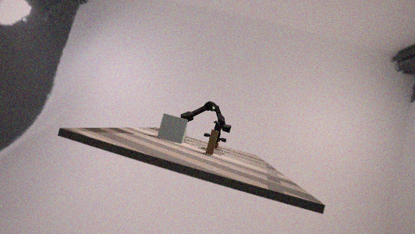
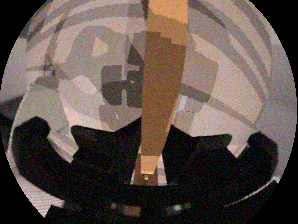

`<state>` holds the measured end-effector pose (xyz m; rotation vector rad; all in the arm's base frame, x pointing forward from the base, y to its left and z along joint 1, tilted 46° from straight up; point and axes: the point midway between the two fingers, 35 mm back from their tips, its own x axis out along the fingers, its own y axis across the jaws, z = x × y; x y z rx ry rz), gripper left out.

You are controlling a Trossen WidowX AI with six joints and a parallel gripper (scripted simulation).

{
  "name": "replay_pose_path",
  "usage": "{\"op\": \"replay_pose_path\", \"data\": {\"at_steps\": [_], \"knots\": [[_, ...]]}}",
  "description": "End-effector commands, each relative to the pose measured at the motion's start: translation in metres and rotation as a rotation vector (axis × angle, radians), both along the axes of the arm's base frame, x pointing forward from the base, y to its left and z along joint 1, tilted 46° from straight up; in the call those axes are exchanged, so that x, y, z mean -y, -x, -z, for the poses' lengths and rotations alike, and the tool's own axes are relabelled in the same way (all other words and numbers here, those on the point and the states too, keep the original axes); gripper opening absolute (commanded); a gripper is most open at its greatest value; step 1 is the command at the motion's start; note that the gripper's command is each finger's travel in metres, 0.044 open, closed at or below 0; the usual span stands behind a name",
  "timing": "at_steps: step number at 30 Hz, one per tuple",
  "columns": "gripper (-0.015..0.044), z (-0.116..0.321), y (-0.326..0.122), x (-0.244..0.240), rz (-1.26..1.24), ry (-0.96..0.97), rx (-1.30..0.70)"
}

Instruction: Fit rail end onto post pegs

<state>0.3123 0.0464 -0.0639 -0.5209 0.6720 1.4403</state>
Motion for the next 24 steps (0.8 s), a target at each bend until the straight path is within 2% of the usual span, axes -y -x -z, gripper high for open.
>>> {"op": "replay_pose_path", "data": {"at_steps": [1, 24], "knots": [[0.0, -0.0039, -0.0035, 0.0049, 0.009, -0.004, 0.012], [0.0, -0.0118, -0.0038, 0.0133, 0.009, -0.003, 0.012]]}}
